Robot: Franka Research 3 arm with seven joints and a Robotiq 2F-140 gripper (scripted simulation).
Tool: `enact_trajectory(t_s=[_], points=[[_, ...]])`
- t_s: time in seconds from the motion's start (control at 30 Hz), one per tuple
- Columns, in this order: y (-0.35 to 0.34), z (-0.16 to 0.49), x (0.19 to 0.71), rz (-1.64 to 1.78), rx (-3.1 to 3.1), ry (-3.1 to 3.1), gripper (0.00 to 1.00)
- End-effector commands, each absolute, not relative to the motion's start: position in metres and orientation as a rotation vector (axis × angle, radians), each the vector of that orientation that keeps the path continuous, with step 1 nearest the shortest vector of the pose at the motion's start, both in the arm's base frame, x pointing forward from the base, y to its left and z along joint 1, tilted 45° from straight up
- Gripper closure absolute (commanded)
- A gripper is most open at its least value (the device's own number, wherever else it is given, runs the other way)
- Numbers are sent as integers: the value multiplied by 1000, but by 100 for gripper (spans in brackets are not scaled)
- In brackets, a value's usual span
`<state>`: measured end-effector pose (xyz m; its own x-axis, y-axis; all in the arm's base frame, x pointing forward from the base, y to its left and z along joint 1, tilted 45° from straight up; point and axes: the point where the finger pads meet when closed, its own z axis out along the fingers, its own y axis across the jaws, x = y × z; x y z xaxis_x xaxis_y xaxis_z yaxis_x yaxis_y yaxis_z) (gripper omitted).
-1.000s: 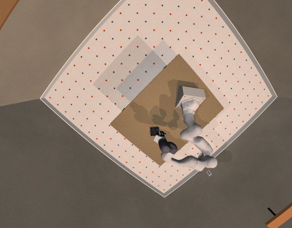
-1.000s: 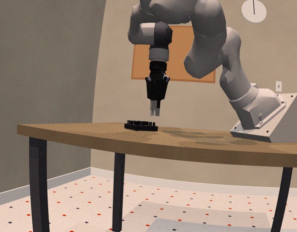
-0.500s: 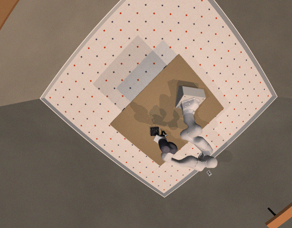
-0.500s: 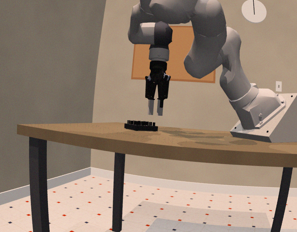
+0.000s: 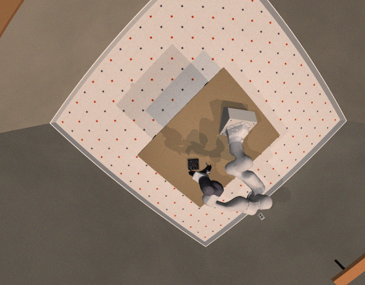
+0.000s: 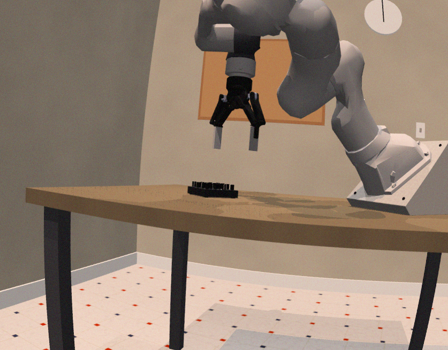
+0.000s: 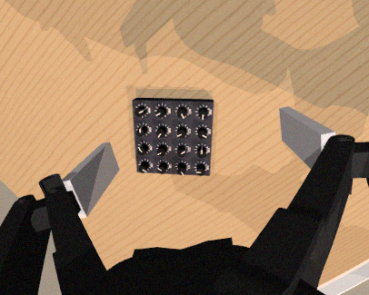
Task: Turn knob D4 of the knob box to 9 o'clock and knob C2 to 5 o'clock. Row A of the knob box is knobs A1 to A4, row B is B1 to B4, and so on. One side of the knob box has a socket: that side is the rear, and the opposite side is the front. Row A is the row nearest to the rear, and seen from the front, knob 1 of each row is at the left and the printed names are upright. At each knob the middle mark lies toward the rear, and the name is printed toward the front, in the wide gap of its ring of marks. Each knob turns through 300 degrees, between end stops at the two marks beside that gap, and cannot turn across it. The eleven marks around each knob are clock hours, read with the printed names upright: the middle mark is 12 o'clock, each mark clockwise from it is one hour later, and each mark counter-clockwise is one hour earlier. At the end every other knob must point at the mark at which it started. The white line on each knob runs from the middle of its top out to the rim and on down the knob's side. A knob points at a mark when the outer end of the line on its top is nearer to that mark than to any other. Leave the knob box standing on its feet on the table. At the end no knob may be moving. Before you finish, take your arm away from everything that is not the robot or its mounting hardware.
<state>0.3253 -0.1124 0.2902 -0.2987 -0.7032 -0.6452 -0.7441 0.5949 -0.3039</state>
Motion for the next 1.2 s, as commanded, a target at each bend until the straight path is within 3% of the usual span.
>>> enact_trajectory(t_s=[0.0, 1.17], points=[[-115, 304, 309, 93, -1151, 2053, 0], [-128, 327, 290, 93, -1151, 2053, 0]])
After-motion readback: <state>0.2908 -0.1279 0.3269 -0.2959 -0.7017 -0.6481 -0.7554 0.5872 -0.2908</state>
